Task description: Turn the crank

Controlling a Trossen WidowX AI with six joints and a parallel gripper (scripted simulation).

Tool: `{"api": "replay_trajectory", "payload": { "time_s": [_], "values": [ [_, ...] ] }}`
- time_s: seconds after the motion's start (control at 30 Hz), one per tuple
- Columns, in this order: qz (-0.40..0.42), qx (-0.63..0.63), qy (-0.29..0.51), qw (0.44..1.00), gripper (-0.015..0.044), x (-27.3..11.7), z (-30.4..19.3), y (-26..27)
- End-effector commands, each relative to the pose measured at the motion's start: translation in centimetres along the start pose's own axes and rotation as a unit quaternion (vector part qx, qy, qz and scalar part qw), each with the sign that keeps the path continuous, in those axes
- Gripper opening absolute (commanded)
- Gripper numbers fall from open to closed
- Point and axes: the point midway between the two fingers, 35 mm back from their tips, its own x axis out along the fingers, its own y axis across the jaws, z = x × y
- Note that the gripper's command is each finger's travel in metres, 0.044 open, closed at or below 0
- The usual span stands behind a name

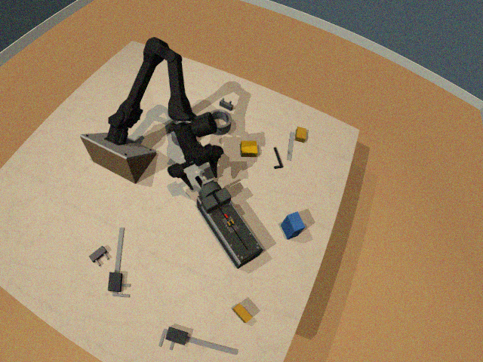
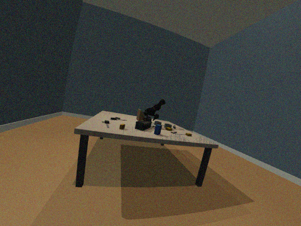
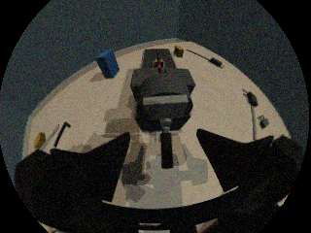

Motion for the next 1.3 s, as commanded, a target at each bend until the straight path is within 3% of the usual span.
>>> {"api": "replay_trajectory", "payload": {
  "time_s": [0.0, 0.83, 1.27],
  "values": [
    [-0.005, 0.005, 0.001, 1.000, 0.0440, 0.6, -0.6, -0.4],
    [-0.004, 0.006, 0.001, 1.000, 0.0440, 3.0, -3.4, -0.4],
    [-0.004, 0.006, 0.001, 1.000, 0.0099, 3.0, -3.4, -0.4]
  ]
}}
